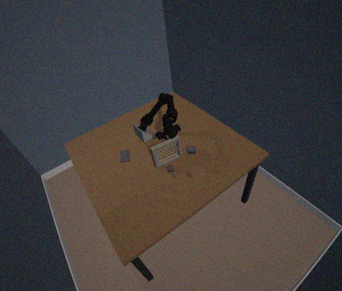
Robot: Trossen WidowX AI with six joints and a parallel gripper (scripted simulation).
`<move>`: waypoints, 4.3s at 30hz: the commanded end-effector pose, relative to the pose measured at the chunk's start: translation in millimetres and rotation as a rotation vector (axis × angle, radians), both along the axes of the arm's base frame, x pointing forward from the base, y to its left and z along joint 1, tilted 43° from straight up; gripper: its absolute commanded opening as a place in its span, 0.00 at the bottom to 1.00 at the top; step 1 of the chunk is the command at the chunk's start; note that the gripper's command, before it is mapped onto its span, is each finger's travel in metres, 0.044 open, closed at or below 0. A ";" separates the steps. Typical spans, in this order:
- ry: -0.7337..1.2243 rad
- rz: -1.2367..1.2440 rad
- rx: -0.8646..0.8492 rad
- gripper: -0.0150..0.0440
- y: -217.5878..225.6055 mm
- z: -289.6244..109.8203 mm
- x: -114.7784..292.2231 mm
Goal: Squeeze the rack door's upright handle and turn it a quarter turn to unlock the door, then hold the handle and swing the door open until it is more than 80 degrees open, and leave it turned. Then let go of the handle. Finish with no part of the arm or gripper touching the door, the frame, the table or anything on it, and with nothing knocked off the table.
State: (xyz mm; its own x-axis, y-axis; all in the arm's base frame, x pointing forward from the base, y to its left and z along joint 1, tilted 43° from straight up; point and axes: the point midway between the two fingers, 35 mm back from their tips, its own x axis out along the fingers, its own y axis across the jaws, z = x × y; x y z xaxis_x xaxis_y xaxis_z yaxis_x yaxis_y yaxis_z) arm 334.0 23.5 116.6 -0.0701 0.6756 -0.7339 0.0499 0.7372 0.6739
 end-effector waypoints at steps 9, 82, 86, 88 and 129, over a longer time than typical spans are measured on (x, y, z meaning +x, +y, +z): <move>0.005 -0.004 0.003 0.35 0.7 -1.4 -0.4; -1.294 1.402 0.138 0.76 0.8 -1.5 -0.5; -1.210 1.312 0.129 0.76 0.5 -1.6 -0.5; -1.142 1.240 0.121 0.76 0.3 -1.7 -0.6; 0.232 -0.249 -0.022 0.76 0.3 -1.6 -0.5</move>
